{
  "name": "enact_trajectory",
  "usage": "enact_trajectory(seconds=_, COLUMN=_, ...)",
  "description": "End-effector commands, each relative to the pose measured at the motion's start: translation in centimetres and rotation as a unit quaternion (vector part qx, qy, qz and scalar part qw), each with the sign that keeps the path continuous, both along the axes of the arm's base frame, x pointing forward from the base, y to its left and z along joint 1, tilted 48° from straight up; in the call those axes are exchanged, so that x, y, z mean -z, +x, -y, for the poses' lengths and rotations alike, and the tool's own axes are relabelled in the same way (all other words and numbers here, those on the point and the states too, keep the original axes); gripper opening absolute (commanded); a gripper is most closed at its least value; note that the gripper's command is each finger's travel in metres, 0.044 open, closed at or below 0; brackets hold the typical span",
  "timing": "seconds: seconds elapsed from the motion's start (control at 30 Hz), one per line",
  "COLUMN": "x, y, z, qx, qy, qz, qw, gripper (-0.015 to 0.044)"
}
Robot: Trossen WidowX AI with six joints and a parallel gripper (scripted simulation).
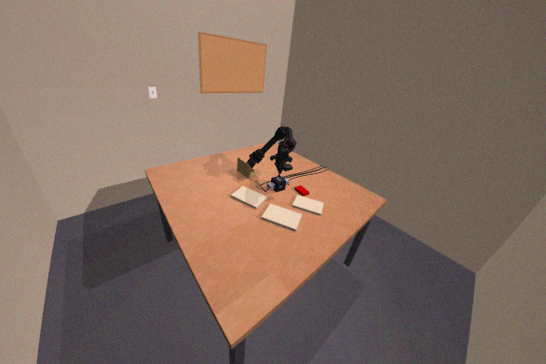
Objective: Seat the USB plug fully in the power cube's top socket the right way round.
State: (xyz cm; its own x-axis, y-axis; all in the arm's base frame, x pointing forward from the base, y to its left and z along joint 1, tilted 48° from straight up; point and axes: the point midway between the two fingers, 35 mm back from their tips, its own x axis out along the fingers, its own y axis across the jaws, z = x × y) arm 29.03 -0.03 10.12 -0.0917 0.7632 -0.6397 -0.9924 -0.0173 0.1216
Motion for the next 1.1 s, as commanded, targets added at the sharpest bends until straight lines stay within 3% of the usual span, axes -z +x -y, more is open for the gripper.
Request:
enact_trajectory(seconds=0.0, x=-0.04, y=0.04, z=-0.08, qx=0.003, qy=0.002, qz=0.000, qw=1.000, gripper=0.0000)
enact_trajectory(seconds=1.07, x=0.11, y=0.02, z=-0.46, qx=0.004, qy=0.006, qz=-0.001, qw=1.000, gripper=0.0000)
